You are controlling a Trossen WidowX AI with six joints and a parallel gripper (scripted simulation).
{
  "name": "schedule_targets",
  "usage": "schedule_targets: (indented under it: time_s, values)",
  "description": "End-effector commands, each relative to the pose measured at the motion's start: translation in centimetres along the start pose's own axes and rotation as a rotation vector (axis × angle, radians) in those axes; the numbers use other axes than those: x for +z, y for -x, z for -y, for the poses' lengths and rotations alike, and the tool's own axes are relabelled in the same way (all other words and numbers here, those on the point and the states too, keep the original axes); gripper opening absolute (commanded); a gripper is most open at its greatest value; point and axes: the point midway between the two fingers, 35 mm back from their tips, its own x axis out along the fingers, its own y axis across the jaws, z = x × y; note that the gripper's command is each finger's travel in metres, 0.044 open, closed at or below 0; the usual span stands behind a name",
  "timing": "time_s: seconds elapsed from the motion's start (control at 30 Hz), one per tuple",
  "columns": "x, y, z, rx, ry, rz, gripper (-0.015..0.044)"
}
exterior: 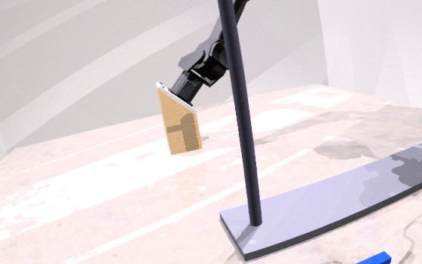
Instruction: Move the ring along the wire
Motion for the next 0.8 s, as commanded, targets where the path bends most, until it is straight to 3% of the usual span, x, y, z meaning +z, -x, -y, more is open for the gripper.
schedule_targets:
  time_s: [0.0,0.77]
  values:
    - [-0.3,0.0,0.3,0.005,0.001,-0.005,-0.0150]
    - [0.5,1.1,6.2,-0.174,0.316,-0.048,-0.0150]
